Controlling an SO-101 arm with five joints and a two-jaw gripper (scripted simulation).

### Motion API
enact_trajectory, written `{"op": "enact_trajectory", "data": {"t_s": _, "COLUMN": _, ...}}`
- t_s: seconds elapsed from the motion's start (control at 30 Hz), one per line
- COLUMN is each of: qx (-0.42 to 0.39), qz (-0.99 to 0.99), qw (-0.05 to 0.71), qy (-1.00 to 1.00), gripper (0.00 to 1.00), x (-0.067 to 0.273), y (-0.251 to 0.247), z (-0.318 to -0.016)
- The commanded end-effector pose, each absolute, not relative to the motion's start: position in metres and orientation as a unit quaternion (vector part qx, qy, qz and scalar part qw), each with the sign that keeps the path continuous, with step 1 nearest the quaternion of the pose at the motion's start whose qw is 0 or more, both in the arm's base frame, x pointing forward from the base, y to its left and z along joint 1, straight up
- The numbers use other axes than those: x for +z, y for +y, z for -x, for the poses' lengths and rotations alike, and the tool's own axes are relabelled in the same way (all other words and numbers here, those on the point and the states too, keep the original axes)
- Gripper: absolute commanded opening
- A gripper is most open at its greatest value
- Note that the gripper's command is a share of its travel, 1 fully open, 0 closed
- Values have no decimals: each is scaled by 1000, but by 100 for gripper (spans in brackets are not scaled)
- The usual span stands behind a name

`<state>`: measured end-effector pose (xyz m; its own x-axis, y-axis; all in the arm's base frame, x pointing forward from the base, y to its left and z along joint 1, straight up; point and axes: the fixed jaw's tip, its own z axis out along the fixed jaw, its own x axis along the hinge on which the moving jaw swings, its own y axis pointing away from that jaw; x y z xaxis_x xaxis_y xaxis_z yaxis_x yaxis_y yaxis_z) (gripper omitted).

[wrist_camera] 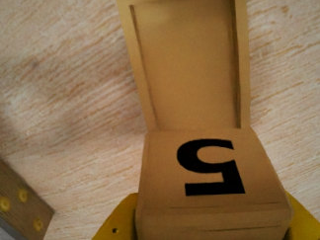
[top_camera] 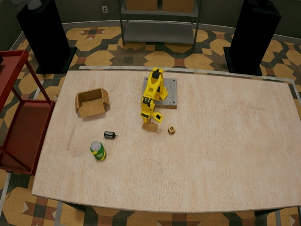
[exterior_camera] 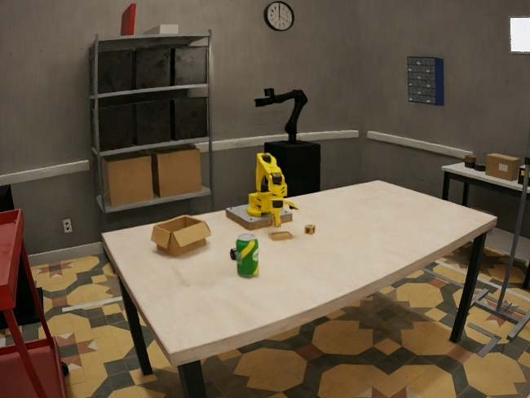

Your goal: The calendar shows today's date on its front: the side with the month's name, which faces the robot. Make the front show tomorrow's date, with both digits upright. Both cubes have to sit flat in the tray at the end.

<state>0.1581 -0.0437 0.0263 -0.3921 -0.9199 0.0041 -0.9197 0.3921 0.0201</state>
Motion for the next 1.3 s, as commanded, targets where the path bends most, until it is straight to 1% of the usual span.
{"op": "enact_trajectory", "data": {"t_s": 0.0, "qx": -5, "qz": -582, "qw": 5, "qy": -813, "gripper": 0, "x": 28, "y": -28, "z": -164}}
{"op": "enact_trajectory", "data": {"t_s": 0.43, "qx": -3, "qz": -608, "qw": 3, "qy": -794, "gripper": 0, "x": 32, "y": -13, "z": -168}}
{"op": "enact_trajectory", "data": {"t_s": 1.27, "qx": -3, "qz": -607, "qw": 3, "qy": -794, "gripper": 0, "x": 32, "y": -14, "z": -169}}
